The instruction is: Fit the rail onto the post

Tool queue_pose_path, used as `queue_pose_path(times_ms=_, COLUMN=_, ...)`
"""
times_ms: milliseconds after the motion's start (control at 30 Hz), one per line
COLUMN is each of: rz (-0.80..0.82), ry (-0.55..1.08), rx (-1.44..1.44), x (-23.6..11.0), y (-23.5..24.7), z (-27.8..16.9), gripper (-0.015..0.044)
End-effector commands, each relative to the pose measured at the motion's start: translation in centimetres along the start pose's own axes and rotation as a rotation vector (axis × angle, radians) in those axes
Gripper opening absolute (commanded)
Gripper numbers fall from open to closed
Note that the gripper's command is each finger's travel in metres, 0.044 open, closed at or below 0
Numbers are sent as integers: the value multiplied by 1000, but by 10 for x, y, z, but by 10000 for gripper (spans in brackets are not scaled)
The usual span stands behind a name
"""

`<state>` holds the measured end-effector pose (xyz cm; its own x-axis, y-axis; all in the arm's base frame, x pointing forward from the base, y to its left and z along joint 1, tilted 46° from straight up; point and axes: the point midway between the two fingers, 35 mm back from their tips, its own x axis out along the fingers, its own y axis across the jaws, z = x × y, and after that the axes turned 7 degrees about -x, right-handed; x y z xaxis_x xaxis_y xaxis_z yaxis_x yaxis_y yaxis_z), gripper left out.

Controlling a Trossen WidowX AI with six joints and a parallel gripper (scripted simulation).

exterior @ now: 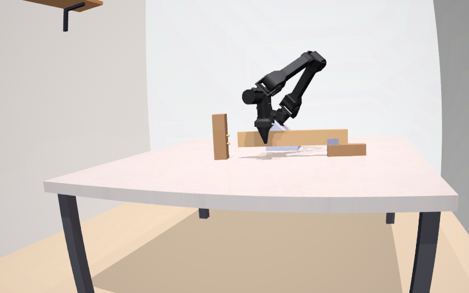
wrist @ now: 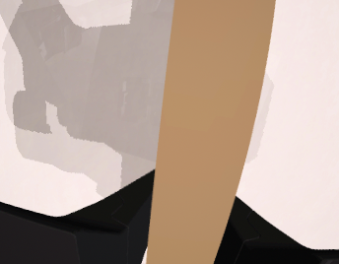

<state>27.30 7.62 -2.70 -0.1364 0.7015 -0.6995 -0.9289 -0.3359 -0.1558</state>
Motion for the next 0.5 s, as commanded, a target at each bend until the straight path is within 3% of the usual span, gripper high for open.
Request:
queue_pose_path(times_ms=0, rz=-2, ry=0, rx=4, x=-3, y=1, z=0, gripper=0)
queue_pose_path(times_ms=467, rz=-2, ry=0, rx=4, x=0, y=2, z=0, gripper=0)
